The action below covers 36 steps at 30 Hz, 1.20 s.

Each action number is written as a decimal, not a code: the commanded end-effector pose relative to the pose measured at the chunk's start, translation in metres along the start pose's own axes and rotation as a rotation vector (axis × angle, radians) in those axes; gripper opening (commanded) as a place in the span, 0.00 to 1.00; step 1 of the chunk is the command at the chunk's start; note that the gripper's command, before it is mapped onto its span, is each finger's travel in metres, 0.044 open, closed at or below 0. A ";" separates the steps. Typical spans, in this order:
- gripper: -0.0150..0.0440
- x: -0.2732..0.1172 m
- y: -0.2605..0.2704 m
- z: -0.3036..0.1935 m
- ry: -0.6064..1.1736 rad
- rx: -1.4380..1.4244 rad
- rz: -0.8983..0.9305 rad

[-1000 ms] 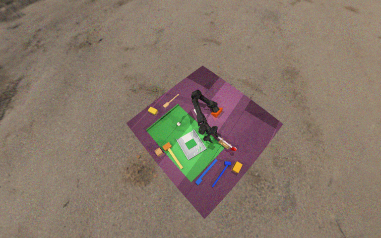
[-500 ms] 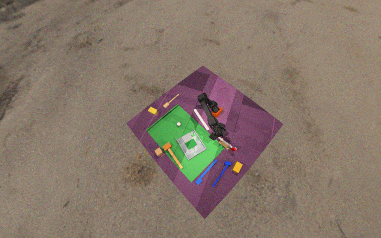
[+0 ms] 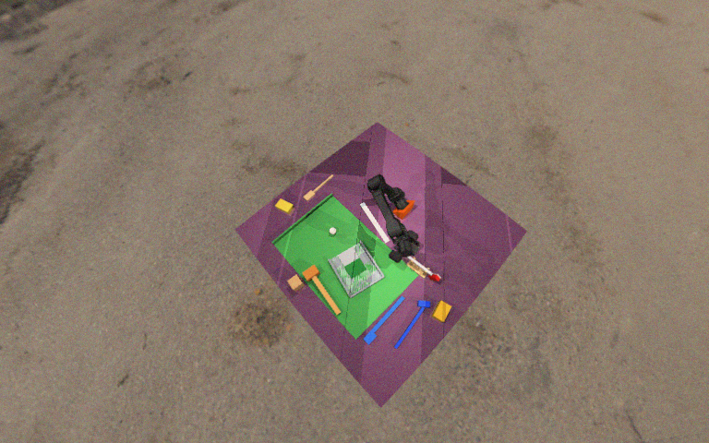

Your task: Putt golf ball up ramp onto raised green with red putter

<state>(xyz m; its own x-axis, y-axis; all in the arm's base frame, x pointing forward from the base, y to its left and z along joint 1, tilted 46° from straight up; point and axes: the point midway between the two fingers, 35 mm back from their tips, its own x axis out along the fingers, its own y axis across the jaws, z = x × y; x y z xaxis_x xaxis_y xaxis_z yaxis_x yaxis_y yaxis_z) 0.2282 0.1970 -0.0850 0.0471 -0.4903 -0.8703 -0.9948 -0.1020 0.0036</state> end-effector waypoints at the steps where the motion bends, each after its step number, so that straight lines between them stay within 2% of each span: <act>1: 1.00 0.011 -0.001 -0.003 0.001 -0.004 -0.004; 25: 1.00 0.044 -0.001 -0.012 0.003 -0.003 -0.005; 36: 0.51 0.041 -0.001 -0.012 0.002 0.001 -0.001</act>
<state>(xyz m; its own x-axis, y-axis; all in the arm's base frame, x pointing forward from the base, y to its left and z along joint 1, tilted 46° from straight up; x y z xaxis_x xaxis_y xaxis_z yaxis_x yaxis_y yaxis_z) 0.2318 0.1665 -0.1156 0.0486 -0.4919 -0.8693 -0.9948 -0.1019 0.0021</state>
